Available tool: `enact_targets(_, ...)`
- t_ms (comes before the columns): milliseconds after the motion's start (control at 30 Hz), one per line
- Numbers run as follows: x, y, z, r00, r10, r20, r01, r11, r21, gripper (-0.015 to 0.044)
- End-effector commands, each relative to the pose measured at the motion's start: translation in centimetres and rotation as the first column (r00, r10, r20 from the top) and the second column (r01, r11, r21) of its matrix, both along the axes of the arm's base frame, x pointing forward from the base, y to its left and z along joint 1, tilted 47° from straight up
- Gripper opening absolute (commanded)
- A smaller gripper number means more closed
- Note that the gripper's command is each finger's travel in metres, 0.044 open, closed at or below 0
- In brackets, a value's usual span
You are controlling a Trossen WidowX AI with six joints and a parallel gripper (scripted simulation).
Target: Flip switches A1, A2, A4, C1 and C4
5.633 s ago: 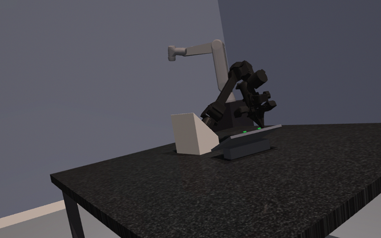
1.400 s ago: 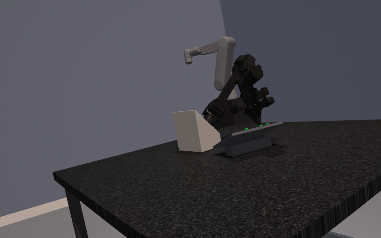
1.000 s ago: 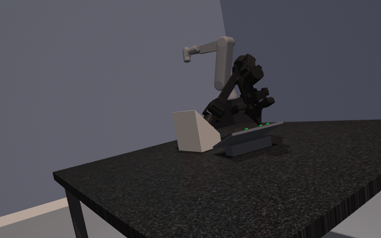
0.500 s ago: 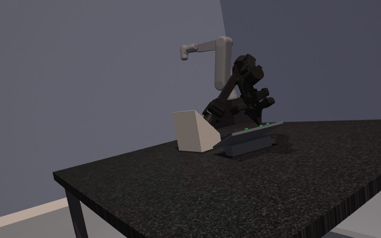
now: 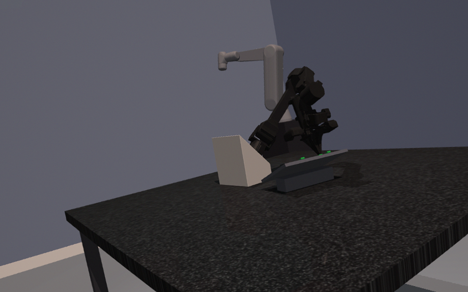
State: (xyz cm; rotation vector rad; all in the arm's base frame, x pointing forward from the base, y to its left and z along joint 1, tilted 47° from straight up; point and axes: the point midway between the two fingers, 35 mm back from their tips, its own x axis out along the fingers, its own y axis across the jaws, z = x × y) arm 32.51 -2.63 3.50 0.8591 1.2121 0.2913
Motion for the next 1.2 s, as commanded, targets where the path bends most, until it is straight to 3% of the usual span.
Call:
enact_targets(0,-0.1,0.1,-0.2,1.000,-0.003,-0.010,0.003,1.000,0.000,0.0000)
enact_targets(133,-0.3,-0.7,0.6,1.000,-0.003,0.000,0.003,1.000,-0.002,0.0000)
enact_targets(267,-2.5,-3.8,4.1,1.000,-0.020,0.004,0.021,1.000,-0.008,0.0000)
enact_targets(400,-2.7,-3.9,4.3,1.000,-0.021,0.005,0.021,1.000,-0.008,0.0000)
enact_targets(633,-4.4,-8.6,-0.7,1.000,-0.021,0.005,0.021,1.000,-0.011,0.0000)
enact_targets(1167,-2.7,-5.9,-3.7,1.000,-0.003,-0.010,0.003,1.000,-0.004,0.0000)
